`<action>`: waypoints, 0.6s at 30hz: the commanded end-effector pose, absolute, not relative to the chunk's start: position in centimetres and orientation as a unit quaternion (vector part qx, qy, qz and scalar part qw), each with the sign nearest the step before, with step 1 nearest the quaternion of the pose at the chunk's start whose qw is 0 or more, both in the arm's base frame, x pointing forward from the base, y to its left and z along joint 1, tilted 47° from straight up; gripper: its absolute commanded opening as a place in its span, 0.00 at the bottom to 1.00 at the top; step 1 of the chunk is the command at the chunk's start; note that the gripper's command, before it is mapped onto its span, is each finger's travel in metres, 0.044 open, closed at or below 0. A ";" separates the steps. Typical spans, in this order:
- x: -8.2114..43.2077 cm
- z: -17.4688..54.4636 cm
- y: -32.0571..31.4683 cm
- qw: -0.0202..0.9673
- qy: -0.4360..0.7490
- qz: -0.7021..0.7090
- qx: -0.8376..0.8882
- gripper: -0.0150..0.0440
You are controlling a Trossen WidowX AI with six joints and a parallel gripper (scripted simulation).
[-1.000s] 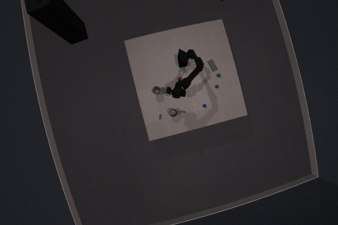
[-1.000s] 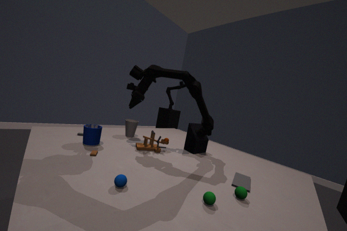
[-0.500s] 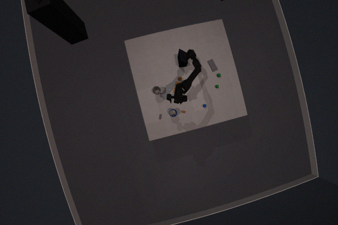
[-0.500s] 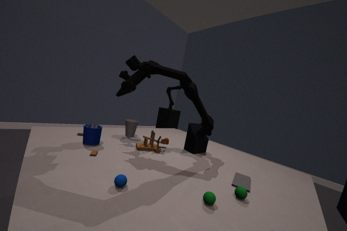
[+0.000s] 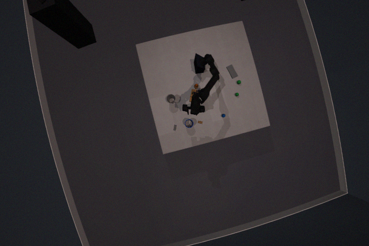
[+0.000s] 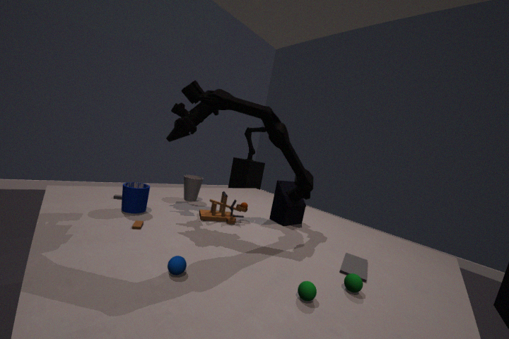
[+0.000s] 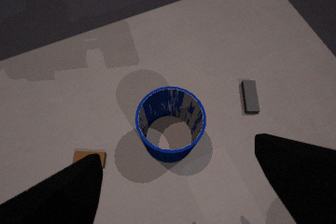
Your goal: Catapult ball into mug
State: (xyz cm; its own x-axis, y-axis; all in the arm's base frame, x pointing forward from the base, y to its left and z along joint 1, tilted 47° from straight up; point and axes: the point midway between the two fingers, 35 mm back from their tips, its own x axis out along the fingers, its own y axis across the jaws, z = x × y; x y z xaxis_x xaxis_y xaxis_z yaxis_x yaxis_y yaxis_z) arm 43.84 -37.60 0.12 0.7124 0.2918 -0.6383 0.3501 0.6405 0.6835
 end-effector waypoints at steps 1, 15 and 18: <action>43.9 0.1 -37.6 0.822 0.378 -0.018 0.425 0.69; 43.9 0.1 -37.6 0.822 0.378 -0.018 0.425 0.25; 43.9 0.1 -37.6 0.822 0.378 -0.018 0.425 0.25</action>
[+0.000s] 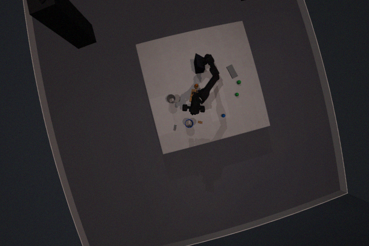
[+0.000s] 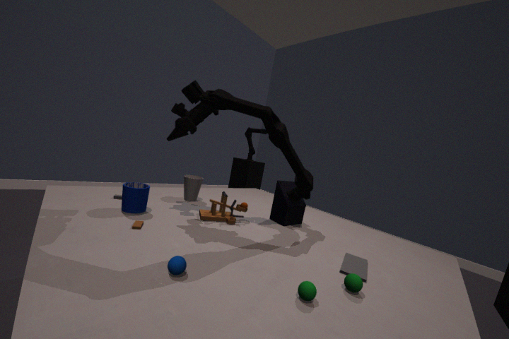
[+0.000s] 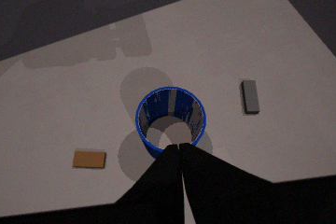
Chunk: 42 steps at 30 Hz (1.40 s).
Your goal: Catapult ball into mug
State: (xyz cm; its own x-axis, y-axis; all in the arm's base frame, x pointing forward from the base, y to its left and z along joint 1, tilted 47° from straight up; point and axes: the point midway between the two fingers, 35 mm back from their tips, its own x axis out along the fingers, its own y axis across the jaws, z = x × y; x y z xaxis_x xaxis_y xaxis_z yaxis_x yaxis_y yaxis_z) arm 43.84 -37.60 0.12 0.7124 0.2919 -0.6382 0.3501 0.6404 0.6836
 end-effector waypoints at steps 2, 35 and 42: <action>43.9 0.1 -37.3 0.824 0.383 -0.016 0.418 0.25; 38.4 0.5 -21.2 0.795 0.584 0.156 0.045 0.25; 35.6 0.6 -17.9 0.760 0.612 0.214 -0.039 0.25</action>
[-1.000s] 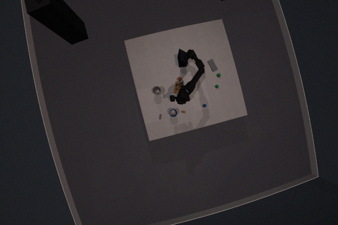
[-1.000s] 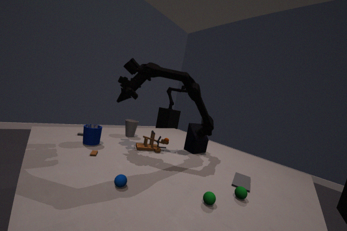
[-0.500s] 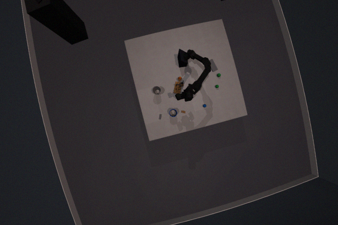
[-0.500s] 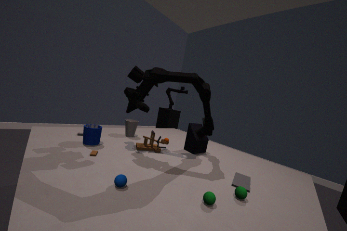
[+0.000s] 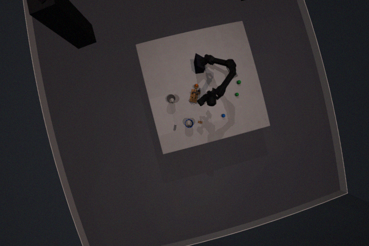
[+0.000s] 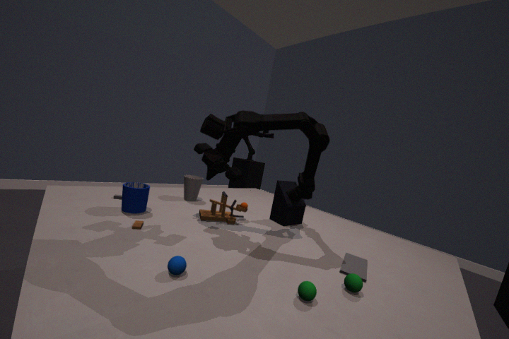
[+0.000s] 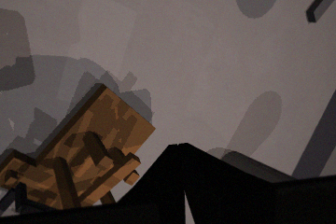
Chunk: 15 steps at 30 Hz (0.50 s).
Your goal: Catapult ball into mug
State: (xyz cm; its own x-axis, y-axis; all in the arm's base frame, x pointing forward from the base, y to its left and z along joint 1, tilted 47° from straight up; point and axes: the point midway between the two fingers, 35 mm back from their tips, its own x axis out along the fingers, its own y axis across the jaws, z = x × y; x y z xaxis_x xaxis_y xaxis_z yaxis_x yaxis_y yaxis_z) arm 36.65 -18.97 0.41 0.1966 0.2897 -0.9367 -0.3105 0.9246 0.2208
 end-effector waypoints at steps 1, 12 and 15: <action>35.1 0.6 -17.5 0.754 0.615 0.223 -0.051 0.25; 29.8 0.7 -13.0 0.674 0.640 0.324 -0.176 0.25; 28.1 0.7 -12.0 0.647 0.643 0.353 -0.209 0.25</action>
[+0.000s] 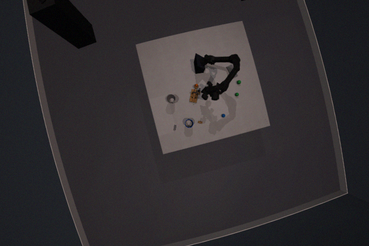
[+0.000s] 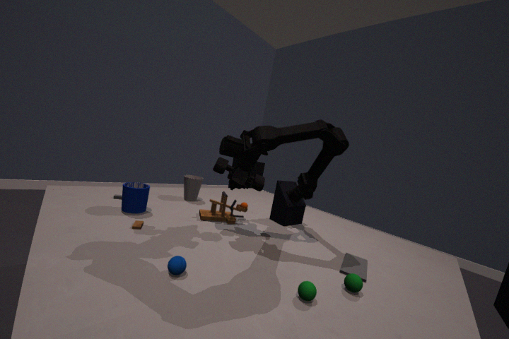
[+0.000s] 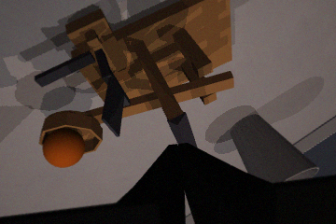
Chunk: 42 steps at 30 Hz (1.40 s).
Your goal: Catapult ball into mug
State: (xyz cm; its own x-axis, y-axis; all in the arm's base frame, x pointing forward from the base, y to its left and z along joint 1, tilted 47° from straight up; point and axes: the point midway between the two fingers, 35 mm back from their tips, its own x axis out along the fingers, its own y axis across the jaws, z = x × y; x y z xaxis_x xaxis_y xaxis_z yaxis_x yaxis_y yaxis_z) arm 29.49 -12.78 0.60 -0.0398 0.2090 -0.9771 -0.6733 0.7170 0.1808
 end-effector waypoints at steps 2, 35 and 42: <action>27.0 0.8 -11.3 0.628 0.644 0.372 -0.229 0.25; 24.3 -1.6 -7.0 0.561 0.640 0.436 -0.293 0.25; 24.6 -2.3 -6.1 0.561 0.640 0.436 -0.293 0.25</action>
